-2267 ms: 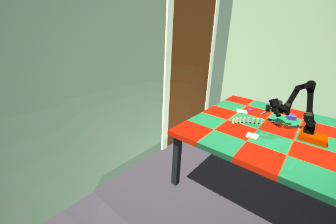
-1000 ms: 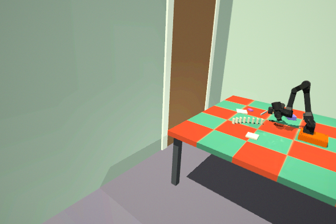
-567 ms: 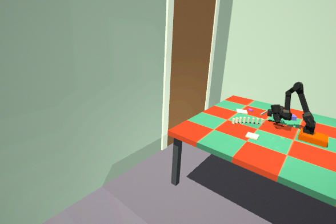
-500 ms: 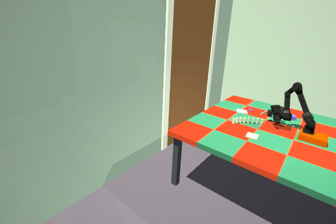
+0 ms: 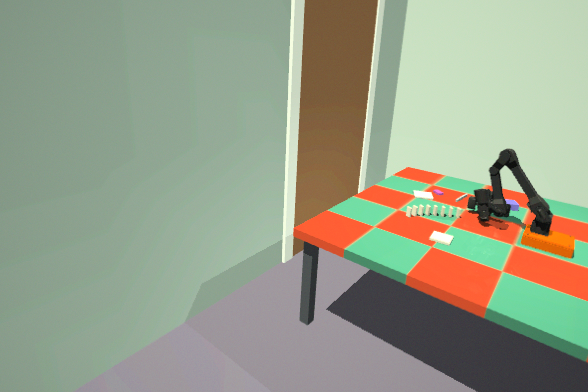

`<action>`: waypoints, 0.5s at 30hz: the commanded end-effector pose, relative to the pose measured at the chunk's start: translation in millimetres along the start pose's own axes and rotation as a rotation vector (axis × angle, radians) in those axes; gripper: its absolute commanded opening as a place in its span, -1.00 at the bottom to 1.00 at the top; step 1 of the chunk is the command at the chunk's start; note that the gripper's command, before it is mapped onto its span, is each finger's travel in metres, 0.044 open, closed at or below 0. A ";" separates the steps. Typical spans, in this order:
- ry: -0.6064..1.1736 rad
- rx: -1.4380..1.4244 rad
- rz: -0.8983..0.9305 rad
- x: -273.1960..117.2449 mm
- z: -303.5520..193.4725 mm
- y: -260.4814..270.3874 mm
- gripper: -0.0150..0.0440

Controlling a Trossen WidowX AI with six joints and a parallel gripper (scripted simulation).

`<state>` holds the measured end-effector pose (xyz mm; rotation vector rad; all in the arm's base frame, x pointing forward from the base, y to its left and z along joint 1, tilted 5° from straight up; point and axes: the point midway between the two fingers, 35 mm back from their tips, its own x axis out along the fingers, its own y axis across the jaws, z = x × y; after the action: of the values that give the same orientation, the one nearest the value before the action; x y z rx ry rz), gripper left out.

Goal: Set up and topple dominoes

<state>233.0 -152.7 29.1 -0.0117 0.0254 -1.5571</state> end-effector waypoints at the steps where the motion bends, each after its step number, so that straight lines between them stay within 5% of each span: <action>1: -0.001 0.003 -0.005 0.8 -1.8 -0.3 -0.13; 8: -0.001 0.003 -0.005 0.8 -1.8 -0.3 -0.13; 15: -0.001 0.003 -0.005 0.8 -1.8 -0.3 0.49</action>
<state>232.8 -153.3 27.1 -0.0085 0.0223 -1.5592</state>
